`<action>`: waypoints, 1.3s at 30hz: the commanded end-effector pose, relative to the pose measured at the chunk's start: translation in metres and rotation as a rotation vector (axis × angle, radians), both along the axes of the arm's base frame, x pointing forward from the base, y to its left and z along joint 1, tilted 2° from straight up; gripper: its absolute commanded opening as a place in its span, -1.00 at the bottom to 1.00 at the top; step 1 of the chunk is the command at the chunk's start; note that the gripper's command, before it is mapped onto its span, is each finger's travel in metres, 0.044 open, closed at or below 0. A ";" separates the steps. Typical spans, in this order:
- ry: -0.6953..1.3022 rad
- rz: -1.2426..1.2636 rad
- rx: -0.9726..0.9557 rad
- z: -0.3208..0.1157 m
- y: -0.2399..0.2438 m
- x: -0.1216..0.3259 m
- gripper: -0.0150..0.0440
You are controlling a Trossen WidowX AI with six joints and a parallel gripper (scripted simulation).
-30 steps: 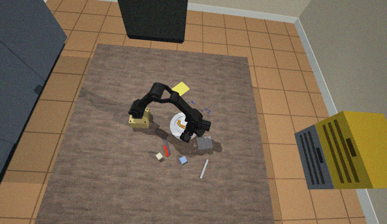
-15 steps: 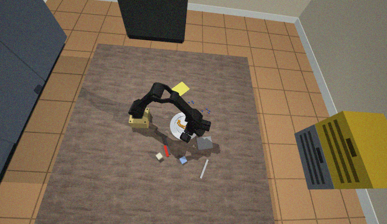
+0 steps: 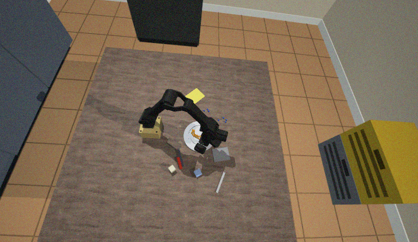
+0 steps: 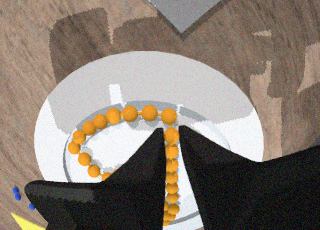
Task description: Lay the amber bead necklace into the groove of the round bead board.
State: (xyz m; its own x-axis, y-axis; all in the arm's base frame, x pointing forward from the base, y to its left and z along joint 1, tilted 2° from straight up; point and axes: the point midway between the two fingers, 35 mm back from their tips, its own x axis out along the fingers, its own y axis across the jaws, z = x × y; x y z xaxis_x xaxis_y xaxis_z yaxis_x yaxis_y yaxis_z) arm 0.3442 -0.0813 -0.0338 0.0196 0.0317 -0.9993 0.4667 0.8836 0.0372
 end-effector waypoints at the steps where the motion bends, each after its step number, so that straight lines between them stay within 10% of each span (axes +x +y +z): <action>1: 0.003 -0.003 0.002 0.005 0.000 -0.001 -0.49; 22: 0.003 -0.003 0.002 -0.003 -0.012 0.001 -0.49; 39: 0.001 -0.007 0.000 0.002 -0.013 0.001 1.00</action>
